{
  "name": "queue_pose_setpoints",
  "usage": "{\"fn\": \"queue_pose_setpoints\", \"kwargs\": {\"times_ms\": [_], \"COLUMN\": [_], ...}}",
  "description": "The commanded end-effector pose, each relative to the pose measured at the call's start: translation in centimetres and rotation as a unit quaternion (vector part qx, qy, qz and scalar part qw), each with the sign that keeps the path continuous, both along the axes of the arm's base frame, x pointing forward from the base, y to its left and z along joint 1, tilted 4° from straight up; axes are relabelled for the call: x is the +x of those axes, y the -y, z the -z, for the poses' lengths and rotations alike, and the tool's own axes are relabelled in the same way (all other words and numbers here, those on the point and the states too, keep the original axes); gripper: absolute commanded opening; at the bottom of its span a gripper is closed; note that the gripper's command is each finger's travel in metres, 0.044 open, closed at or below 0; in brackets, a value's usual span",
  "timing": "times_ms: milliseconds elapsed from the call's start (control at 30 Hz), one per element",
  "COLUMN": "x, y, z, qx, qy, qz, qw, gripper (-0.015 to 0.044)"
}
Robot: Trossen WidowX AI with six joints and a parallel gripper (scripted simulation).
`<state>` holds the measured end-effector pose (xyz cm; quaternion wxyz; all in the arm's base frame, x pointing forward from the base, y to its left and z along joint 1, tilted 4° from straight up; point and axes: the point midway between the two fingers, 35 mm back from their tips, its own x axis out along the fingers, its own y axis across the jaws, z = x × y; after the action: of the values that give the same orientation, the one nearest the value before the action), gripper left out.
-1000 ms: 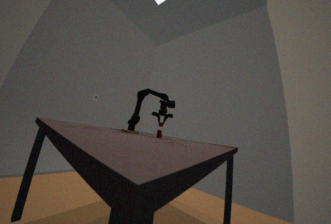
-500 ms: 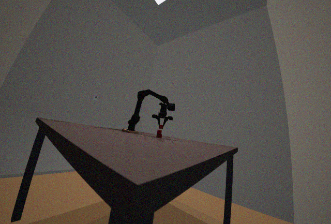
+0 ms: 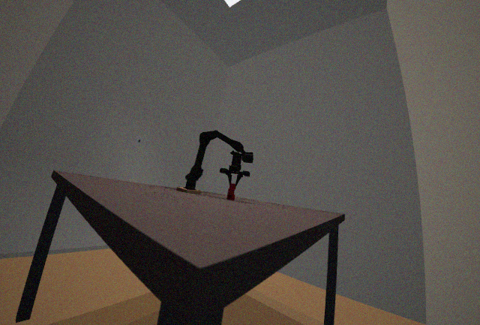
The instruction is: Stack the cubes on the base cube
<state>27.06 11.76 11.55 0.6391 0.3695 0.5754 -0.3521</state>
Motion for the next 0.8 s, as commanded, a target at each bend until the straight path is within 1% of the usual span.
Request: {"fn": "queue_pose_setpoints", "kwargs": {"times_ms": [0, 400, 767], "x": [0.1, 0.4, 0.4], "y": [0.0, 0.0, 0.1], "z": [0.4, 2.8, 3.0], "qx": [-0.001, -0.001, -0.001], "qy": [0.0, 0.0, 0.0], "qz": [0.002, 0.001, 0.001], "qw": [1.0, 1.0, 1.0], "gripper": [0.0105, 0.0105, 0.0105]}}
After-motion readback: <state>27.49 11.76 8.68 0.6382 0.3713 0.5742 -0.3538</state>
